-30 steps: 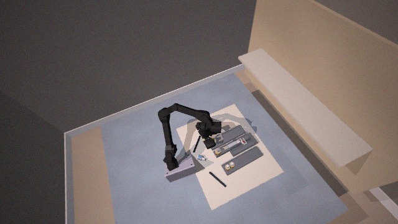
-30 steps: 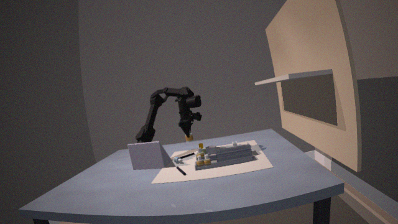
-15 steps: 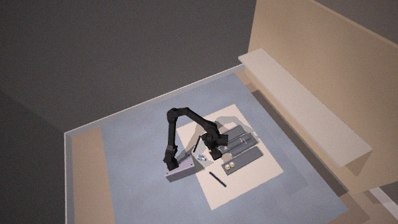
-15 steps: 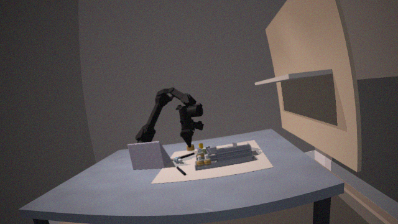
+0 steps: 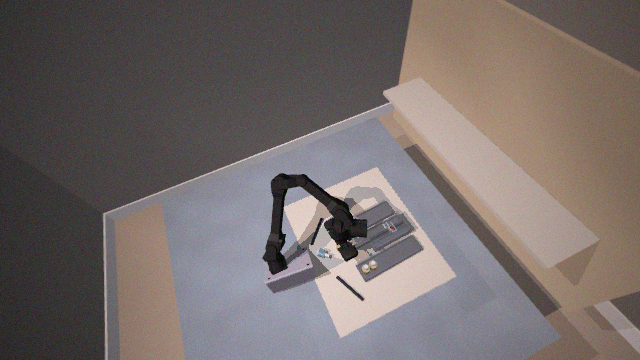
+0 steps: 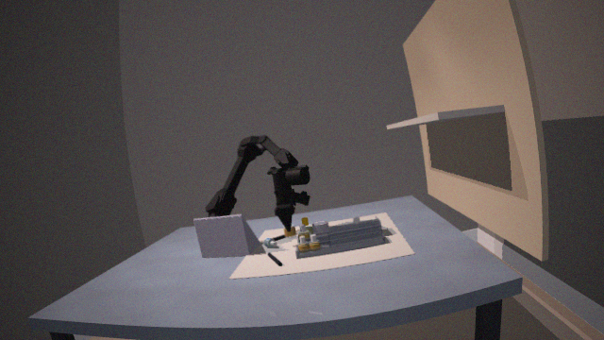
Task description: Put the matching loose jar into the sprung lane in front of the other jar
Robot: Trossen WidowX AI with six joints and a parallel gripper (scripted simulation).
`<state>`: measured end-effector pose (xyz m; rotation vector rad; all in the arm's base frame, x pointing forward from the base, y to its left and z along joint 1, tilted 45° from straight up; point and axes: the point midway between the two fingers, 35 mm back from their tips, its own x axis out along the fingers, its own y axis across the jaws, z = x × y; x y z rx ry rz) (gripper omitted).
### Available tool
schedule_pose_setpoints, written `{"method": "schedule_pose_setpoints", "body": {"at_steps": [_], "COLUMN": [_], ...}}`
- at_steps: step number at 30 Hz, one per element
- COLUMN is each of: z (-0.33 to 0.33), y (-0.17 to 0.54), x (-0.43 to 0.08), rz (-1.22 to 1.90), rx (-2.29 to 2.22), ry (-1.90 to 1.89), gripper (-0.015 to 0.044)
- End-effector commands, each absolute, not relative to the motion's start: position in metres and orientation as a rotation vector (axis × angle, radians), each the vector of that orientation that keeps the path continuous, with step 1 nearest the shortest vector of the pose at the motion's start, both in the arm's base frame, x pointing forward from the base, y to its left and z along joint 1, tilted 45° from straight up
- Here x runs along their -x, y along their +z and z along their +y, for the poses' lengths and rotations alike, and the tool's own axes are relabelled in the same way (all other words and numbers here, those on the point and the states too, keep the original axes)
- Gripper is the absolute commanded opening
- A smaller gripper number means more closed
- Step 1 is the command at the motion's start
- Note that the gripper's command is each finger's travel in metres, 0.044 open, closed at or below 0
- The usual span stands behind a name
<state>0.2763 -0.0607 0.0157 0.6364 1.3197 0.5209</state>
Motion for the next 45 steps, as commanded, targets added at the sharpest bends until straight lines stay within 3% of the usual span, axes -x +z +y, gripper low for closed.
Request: {"method": "schedule_pose_setpoints", "body": {"at_steps": [1, 45], "z": [-0.061, -0.063], "y": [0.015, 0.016], "x": [-0.278, -0.295], "rz": [1.315, 1.314], "rx": [-0.645, -0.644], "ry": [0.514, 0.514], "gripper": [0.0000, 0.0000]}}
